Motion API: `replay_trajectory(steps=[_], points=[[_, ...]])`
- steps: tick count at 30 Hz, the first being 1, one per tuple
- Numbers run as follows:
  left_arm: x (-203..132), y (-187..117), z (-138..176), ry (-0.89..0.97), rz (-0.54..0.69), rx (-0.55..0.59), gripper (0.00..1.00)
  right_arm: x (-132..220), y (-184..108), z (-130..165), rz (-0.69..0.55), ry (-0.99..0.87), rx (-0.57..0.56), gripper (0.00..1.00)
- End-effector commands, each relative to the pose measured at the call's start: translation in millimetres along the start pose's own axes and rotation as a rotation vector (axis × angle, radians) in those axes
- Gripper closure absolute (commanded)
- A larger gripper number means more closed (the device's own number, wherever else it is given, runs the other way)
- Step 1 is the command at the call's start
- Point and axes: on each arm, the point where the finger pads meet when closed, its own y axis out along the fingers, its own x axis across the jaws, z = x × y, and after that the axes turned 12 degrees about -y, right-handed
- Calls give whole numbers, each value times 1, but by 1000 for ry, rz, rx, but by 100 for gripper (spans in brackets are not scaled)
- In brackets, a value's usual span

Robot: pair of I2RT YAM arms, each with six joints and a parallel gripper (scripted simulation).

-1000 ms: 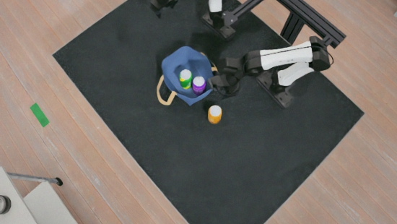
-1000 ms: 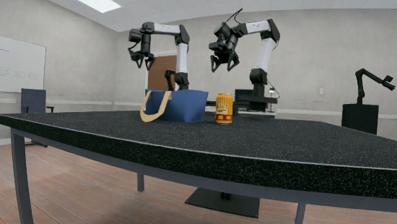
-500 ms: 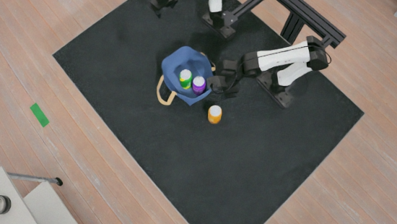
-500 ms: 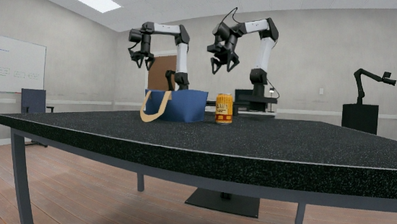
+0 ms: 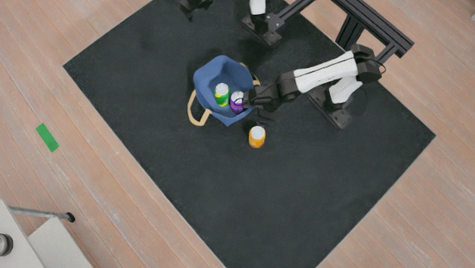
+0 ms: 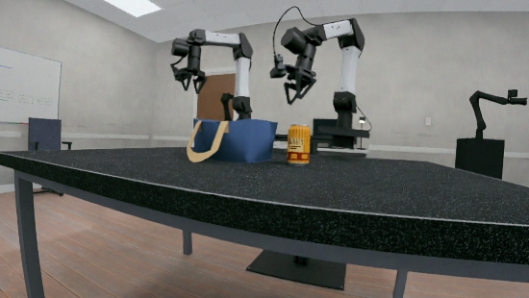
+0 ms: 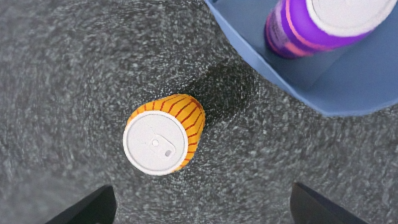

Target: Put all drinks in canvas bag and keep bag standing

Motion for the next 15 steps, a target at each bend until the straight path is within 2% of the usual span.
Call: replay_trajectory(steps=[1,5,15], points=[[-2,2,-4,224,91,37,16,-1,-2,2,-6,-3,-16,14],[0,5,-3,292,119,51,16,-1,-2,2,-6,-3,-16,14],[12,22,-2,622,273,67,16,-1,-2,2,-6,-3,-16,14]])
